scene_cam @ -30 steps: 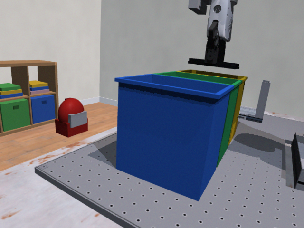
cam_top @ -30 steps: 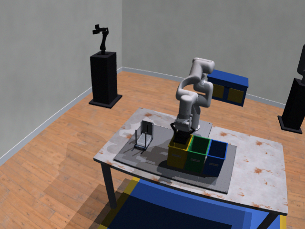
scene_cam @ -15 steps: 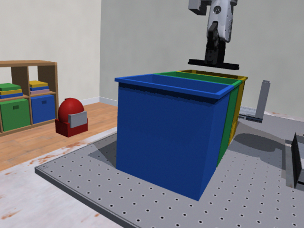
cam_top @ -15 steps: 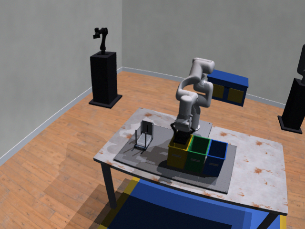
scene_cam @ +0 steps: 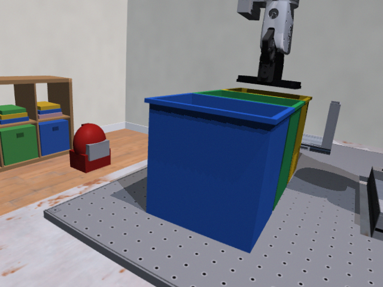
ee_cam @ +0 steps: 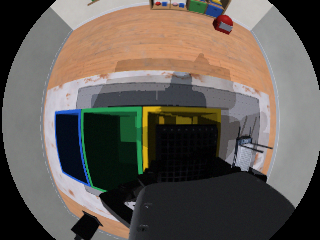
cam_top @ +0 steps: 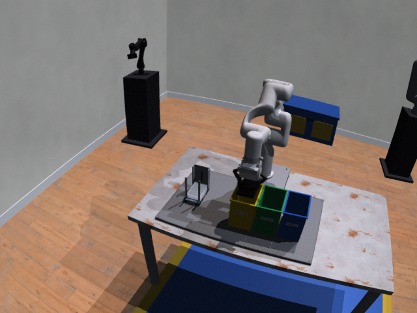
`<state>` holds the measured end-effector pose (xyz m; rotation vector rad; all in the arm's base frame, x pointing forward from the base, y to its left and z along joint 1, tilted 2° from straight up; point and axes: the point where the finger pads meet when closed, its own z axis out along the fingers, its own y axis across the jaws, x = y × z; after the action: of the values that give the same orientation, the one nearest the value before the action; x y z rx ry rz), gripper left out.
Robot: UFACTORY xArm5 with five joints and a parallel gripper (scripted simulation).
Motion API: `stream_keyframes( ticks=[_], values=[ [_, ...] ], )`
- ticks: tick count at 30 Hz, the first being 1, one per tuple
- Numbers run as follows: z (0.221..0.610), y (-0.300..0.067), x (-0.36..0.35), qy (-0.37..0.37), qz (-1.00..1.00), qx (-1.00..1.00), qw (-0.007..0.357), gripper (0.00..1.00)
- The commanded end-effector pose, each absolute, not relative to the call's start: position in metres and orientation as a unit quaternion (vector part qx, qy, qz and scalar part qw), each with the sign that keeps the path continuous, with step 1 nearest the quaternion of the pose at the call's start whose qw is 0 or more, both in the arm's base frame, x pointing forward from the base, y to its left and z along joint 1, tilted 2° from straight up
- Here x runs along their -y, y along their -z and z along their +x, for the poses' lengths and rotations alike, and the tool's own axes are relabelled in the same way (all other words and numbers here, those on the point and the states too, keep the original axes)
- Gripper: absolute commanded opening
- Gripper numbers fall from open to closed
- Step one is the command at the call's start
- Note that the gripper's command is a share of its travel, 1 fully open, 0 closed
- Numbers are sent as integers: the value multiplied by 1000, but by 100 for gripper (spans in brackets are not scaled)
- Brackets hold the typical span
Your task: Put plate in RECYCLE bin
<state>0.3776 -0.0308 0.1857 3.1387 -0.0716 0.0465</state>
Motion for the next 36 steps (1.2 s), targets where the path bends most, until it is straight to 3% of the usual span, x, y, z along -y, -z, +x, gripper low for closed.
stream_keyframes(
  ticks=[1, 36],
  values=[
    [379, -187, 31, -17, 1000, 23, 1, 0],
    [379, -182, 31, -17, 1000, 23, 1, 0]
  ],
)
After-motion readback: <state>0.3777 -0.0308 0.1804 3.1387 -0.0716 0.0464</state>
